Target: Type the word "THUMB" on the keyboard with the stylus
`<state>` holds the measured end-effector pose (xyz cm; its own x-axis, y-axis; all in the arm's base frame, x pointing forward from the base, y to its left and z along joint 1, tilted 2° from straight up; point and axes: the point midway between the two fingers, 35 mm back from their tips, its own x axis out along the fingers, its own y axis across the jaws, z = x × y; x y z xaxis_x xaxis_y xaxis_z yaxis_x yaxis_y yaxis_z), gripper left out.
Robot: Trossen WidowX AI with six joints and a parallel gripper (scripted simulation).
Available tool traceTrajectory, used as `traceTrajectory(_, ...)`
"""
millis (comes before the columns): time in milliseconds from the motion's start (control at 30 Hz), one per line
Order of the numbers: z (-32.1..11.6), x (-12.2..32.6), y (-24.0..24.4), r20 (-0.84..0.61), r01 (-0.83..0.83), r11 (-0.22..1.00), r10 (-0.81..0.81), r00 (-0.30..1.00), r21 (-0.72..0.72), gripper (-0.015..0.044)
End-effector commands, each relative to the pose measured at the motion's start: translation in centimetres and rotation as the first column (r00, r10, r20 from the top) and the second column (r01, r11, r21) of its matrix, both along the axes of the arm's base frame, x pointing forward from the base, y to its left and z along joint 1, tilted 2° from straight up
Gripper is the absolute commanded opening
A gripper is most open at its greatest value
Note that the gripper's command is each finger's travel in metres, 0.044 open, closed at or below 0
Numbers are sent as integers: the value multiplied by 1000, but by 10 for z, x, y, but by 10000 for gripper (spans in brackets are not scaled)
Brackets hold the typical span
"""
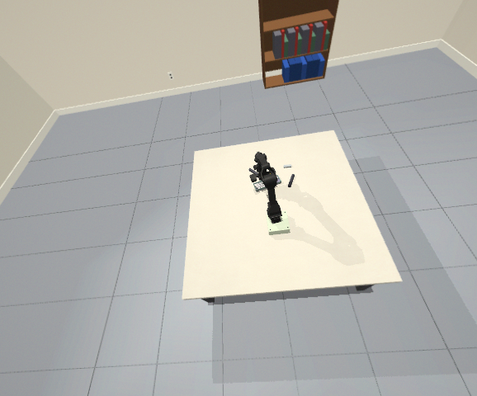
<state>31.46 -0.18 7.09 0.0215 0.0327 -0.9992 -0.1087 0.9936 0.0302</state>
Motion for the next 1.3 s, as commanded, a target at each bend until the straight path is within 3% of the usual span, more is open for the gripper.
traceTrajectory(0,0,0,0,0,0,1000,0,1000,0,0)
traceTrajectory(67,0,0,0,0,0,1000,0,1000,0,0)
traceTrajectory(267,4,-21,0,47,96,994,-94,994,-43,150)
traceTrajectory(533,0,-87,-6,242,405,910,-376,895,-86,150)
traceTrajectory(800,-30,-140,-19,433,665,747,-606,667,21,150)
traceTrajectory(900,-38,-147,-22,460,700,712,-640,616,54,150)
traceTrajectory(1267,-38,-147,-22,460,700,712,-640,616,54,150)
